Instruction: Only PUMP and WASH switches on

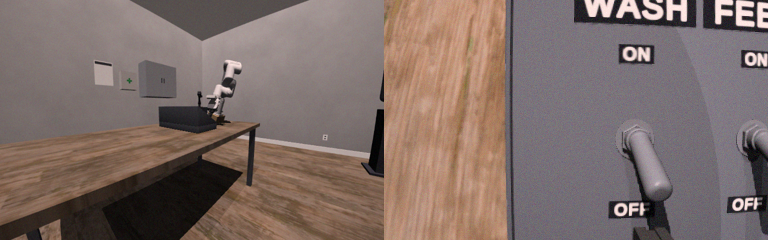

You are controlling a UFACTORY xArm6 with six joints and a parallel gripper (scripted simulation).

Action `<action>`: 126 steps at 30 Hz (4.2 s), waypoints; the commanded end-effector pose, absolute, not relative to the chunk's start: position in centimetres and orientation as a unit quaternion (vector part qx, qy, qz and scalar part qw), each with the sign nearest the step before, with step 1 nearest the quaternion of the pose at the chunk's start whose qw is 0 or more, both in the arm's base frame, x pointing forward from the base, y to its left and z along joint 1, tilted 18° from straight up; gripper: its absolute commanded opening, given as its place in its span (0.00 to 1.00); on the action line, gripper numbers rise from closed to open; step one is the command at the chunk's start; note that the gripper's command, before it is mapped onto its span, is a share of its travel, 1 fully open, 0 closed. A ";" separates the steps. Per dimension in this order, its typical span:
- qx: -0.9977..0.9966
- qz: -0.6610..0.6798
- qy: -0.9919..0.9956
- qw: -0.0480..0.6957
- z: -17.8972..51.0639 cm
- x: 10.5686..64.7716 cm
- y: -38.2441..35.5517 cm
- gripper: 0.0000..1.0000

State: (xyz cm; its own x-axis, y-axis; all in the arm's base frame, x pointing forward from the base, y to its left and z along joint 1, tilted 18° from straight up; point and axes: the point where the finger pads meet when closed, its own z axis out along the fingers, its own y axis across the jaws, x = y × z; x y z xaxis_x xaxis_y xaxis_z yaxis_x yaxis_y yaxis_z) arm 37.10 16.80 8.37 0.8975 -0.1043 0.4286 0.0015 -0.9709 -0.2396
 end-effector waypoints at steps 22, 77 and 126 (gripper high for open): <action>-0.951 -0.263 0.021 0.158 8.6 37.4 16.8 0.00; -0.951 -0.263 0.021 0.158 10.3 40.4 16.4 0.00; -0.951 -0.263 0.021 0.158 9.7 39.2 16.5 0.00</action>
State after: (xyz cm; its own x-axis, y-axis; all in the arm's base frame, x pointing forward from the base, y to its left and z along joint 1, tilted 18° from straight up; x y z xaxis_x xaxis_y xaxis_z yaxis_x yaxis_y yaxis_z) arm 39.22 16.48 9.58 0.8636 -0.1211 0.4895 0.0435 -0.9492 -0.3115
